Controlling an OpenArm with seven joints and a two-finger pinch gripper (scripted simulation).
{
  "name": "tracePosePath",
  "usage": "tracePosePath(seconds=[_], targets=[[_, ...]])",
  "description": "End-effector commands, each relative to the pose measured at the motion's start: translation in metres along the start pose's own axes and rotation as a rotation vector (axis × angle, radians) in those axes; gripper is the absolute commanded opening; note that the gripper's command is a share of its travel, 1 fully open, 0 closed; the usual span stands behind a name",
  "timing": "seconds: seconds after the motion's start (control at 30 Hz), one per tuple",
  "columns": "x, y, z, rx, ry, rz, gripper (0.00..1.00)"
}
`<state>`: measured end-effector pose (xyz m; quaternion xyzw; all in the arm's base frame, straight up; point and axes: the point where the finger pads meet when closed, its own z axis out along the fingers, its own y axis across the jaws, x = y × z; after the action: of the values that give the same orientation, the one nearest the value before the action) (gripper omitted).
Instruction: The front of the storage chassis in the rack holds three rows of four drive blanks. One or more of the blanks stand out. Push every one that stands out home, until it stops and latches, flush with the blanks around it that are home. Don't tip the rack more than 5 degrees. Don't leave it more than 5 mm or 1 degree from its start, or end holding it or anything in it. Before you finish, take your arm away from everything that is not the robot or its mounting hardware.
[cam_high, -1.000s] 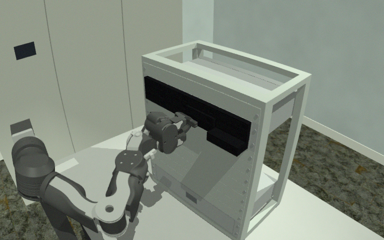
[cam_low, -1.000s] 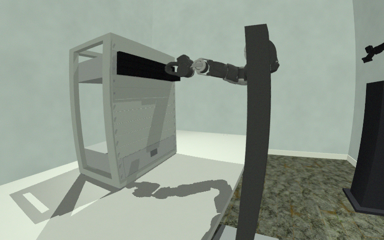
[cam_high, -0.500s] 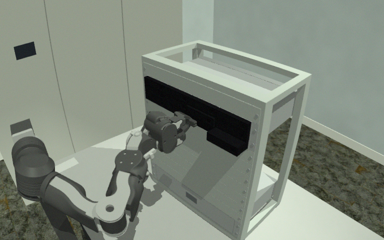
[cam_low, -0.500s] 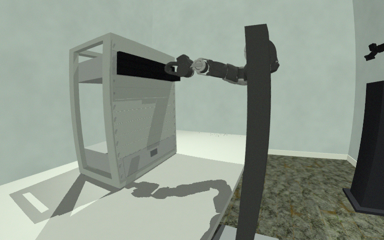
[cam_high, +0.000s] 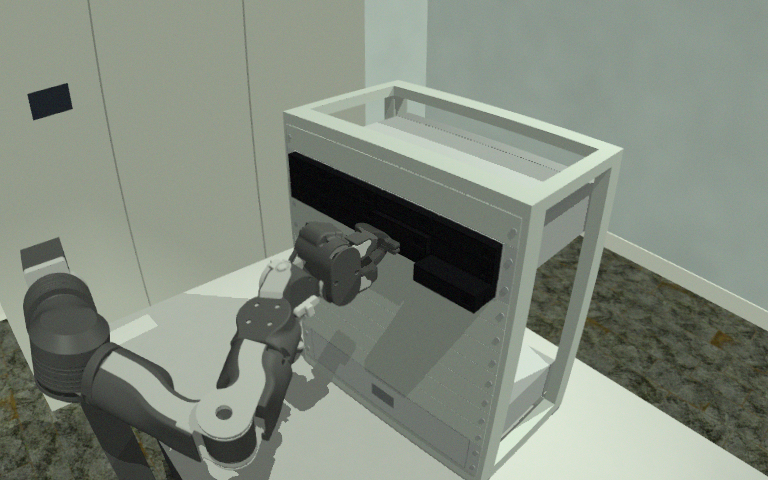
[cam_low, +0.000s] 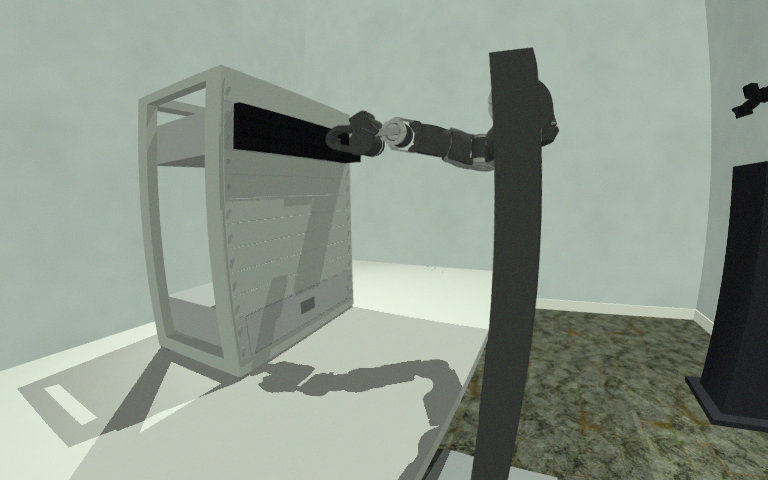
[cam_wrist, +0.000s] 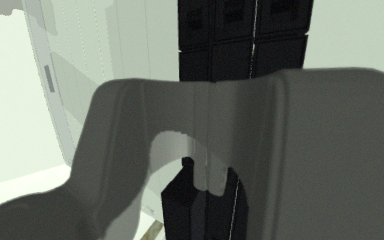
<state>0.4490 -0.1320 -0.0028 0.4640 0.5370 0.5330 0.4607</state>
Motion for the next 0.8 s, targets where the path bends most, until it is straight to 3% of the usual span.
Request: tracePosePath(seconds=[0.0, 0.77], targets=[[0.001, 0.000, 0.000, -0.002, 0.006, -0.004, 0.00], [0.002, 0.002, 0.010, -0.002, 0.006, -0.004, 0.00]])
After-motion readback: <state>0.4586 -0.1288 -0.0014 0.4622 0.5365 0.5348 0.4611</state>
